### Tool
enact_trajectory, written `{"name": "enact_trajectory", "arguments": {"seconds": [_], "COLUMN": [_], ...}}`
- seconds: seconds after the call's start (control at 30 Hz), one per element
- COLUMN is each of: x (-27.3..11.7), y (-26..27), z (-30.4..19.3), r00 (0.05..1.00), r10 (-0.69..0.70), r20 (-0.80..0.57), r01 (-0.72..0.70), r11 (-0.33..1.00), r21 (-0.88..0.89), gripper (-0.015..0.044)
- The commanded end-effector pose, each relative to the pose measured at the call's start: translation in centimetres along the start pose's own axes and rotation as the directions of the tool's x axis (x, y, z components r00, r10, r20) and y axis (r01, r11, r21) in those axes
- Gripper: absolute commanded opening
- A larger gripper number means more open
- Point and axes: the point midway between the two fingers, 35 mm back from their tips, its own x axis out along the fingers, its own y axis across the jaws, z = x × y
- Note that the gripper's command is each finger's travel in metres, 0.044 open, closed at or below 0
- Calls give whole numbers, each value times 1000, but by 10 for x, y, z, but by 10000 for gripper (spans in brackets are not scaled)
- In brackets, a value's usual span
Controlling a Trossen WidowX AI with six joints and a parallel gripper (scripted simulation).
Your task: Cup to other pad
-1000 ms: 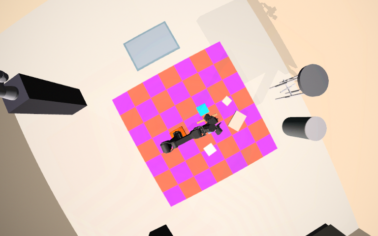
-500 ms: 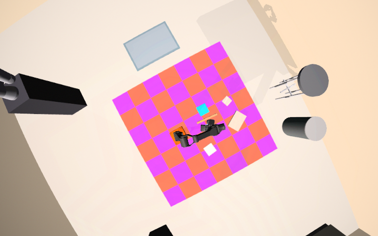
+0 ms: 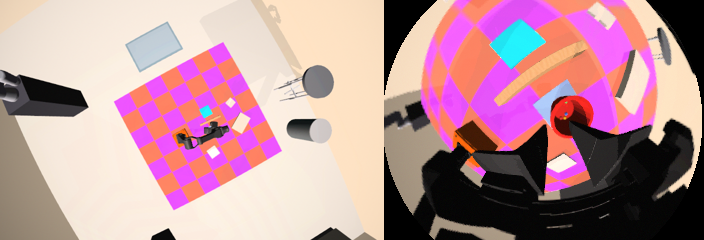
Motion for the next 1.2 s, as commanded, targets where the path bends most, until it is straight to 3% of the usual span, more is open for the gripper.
{"name": "enact_trajectory", "arguments": {"seconds": [0.0,1.17], "x": [8,58], "y": [0,4], "z": [-1,-2], "r00": [1000,1000], "r10": [4,5], "r20": [-5,-6], "r01": [-4,-5], "r11": [1000,1000], "r21": [-6,-6], "gripper": [148,148]}}
